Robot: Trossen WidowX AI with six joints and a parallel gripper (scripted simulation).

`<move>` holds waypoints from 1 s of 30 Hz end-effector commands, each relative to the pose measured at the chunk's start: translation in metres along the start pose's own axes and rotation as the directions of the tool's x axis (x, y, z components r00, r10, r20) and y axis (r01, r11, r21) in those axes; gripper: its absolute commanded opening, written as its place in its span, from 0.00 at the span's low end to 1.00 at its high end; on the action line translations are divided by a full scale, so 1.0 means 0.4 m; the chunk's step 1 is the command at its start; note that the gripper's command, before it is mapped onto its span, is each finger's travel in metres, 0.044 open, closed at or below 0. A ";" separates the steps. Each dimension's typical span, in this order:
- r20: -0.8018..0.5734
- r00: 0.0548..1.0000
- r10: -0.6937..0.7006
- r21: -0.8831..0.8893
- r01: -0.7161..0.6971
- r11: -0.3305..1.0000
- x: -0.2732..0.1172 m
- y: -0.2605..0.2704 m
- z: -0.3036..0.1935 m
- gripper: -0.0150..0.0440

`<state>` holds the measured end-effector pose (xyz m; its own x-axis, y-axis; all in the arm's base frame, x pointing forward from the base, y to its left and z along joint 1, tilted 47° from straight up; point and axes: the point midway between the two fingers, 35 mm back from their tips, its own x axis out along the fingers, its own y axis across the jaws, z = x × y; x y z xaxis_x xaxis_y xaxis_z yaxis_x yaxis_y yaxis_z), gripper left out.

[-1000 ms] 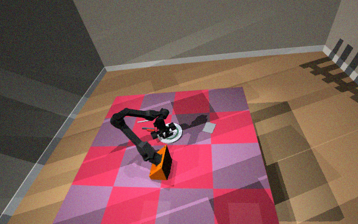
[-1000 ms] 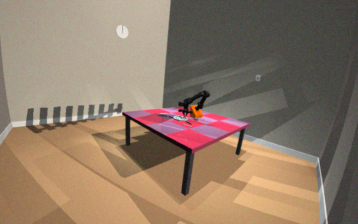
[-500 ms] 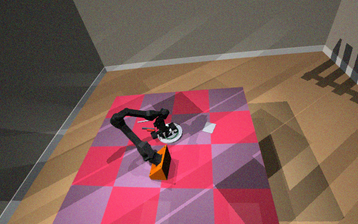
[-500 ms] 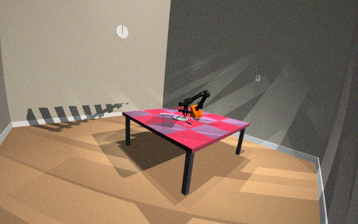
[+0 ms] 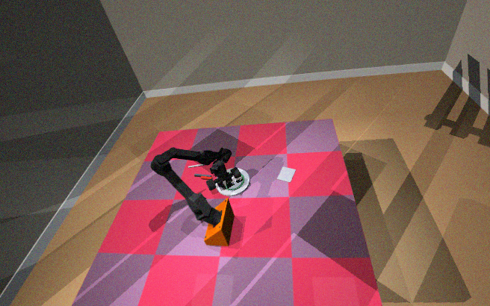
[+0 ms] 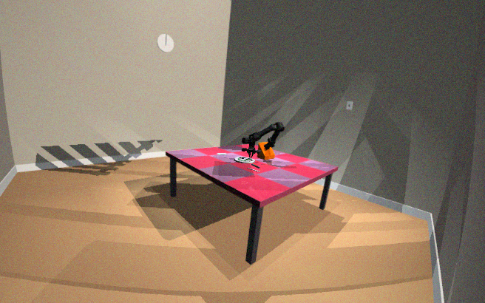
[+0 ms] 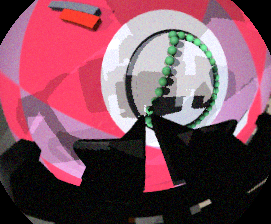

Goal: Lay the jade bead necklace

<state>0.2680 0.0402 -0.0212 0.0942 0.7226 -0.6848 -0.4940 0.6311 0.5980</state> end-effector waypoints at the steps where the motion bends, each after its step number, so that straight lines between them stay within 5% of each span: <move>1: 0.001 1.000 -0.001 -0.001 0.001 1.000 -0.001 0.000 0.001 0.25; 22: 0.002 1.000 0.004 0.005 -0.004 1.000 0.004 0.011 -0.007 0.25; 30: 0.001 1.000 -0.002 0.005 0.002 1.000 -0.006 0.008 -0.005 0.61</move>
<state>0.2640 0.0400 -0.0189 0.0948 0.7215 -0.6859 -0.4885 0.6341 0.5994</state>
